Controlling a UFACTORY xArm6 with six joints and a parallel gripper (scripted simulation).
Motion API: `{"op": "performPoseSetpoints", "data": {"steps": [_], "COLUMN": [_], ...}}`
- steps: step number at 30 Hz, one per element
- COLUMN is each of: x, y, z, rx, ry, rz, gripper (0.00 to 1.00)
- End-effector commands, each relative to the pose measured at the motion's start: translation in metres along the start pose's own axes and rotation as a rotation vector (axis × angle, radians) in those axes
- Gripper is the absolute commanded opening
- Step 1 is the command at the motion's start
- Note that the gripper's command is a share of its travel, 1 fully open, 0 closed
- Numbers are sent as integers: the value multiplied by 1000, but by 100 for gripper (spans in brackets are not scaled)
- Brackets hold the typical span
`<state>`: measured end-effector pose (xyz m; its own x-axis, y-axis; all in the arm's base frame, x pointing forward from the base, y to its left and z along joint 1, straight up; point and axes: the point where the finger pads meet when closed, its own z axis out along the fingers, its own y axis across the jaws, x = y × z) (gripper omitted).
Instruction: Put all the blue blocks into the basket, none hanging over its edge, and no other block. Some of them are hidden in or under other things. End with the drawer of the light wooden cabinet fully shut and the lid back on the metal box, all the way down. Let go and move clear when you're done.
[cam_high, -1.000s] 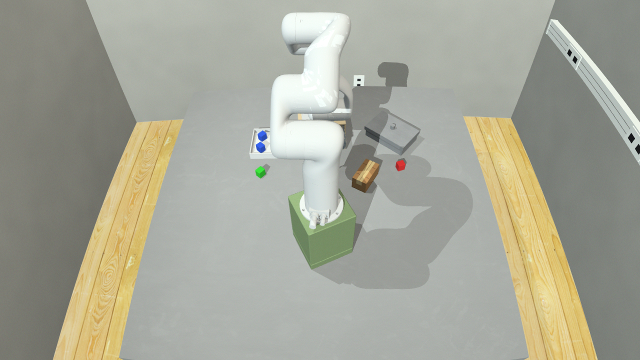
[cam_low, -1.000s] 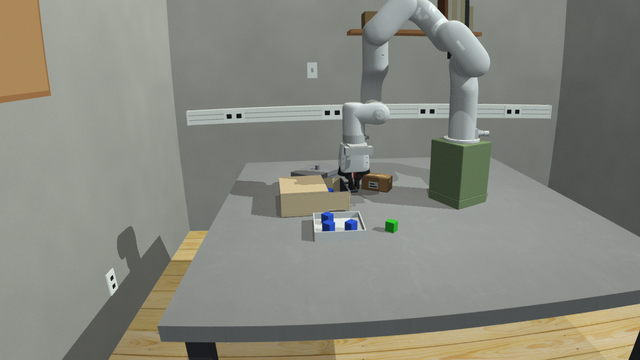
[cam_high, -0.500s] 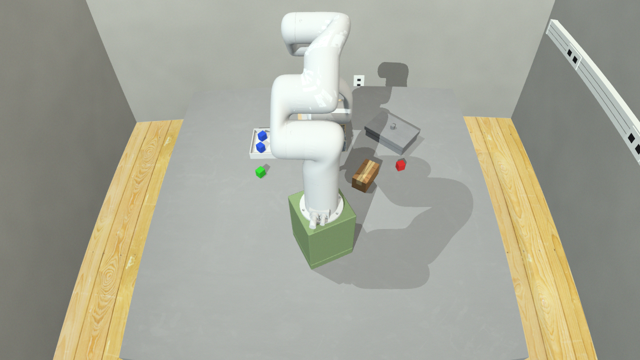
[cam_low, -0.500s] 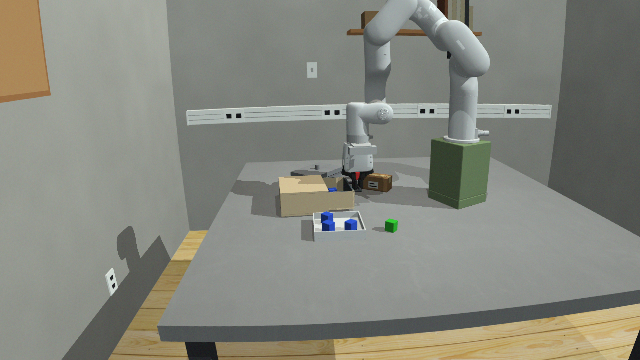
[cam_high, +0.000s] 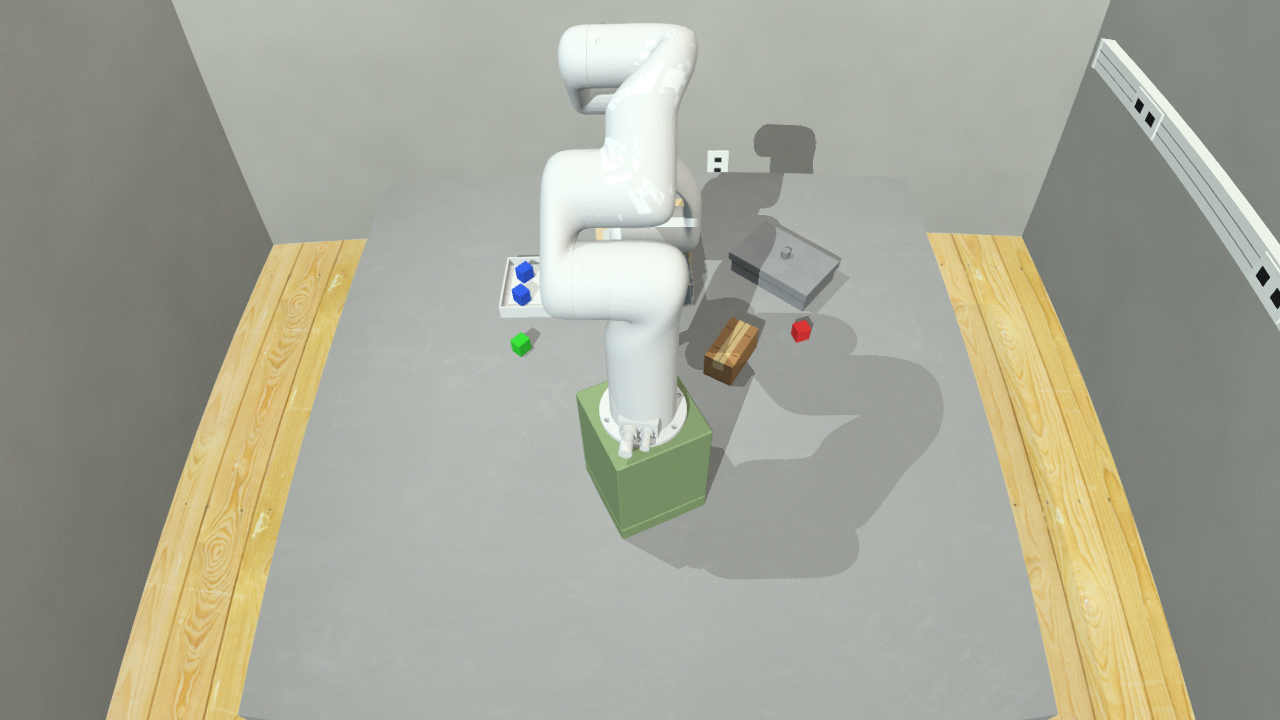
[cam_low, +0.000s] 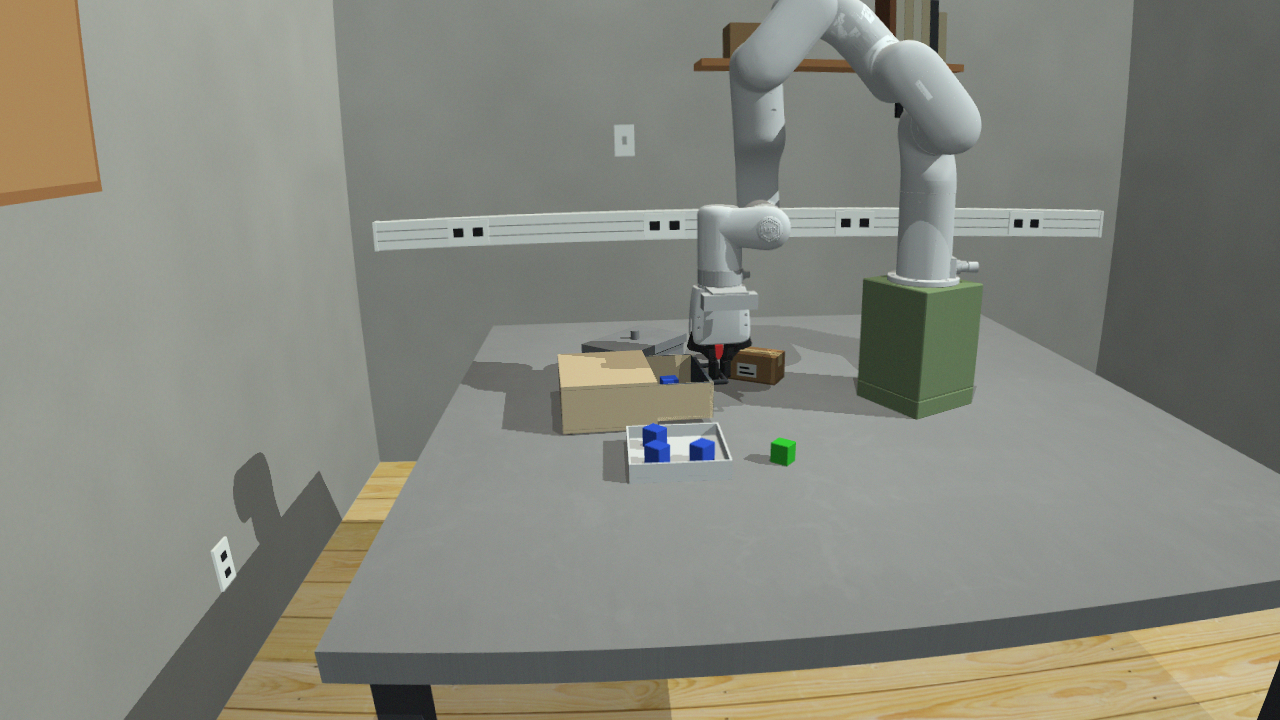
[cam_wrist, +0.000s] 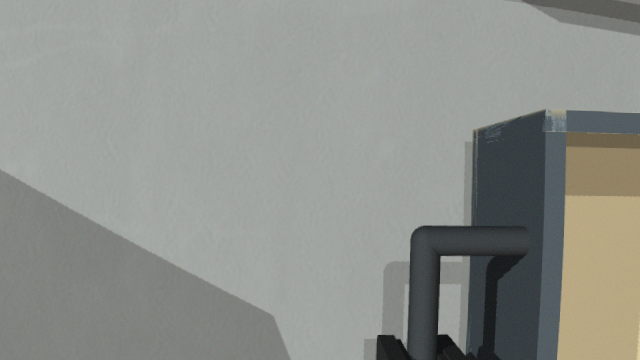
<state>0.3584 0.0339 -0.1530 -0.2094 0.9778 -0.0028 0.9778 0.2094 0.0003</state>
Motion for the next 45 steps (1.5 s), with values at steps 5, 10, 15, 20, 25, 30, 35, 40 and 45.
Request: {"op": "performPoseSetpoints", "data": {"steps": [5, 10, 15, 20, 25, 30, 35, 40, 45], "x": [0, 0, 0, 0, 0, 0, 0, 0, 0], "y": [1, 1, 1, 1, 1, 1, 1, 1, 1], "z": [-1, -1, -1, -1, -1, -1, -1, -1, -1], "rx": [-2, -2, -2, -2, -2, -2, -2, -2, -2], "ry": [-4, -4, -4, -4, -4, -4, -4, -4, -4], "rz": [0, 0, 0, 0, 0, 0, 0, 0, 0], "gripper": [0, 0, 0, 0, 0, 0, 0, 0, 24]}}
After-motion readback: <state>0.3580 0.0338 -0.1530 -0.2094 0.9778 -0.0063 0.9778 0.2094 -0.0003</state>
